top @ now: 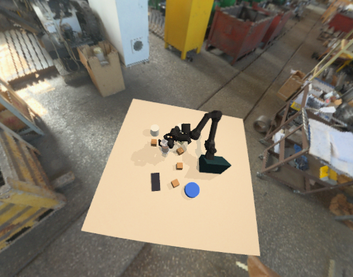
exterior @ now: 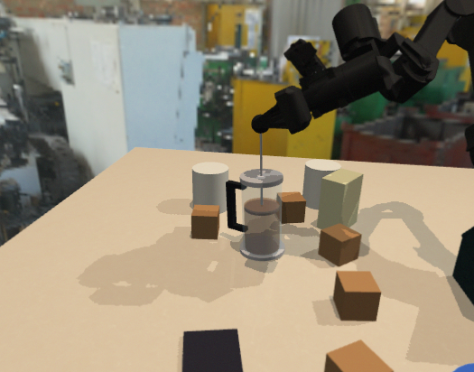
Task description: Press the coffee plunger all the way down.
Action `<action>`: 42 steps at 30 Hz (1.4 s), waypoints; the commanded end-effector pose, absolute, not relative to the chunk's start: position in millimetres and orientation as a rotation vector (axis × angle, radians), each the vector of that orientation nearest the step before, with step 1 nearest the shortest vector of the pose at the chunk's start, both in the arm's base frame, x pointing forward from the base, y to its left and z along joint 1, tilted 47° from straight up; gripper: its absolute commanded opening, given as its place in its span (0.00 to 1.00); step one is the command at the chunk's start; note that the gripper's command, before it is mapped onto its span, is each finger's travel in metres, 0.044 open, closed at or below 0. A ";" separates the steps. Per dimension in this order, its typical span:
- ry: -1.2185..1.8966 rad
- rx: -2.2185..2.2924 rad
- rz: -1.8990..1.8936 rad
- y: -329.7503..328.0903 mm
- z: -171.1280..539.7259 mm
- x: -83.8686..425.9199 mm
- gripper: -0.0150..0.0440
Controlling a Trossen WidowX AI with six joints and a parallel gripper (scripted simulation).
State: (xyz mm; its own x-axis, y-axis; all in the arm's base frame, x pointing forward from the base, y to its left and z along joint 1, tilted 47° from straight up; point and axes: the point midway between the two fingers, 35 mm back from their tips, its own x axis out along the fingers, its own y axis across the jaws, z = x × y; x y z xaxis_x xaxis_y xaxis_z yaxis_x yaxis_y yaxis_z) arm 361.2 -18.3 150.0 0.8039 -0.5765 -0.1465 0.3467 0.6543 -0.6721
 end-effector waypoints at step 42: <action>0.402 -0.703 -0.546 -64.0 110.4 367.2 0.46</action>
State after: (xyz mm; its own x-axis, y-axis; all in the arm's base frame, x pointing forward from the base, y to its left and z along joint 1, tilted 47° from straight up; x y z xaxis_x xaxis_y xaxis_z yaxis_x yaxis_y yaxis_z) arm 367.6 -58.4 115.9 0.8028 -0.5767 -0.1512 0.3380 0.6492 -0.6814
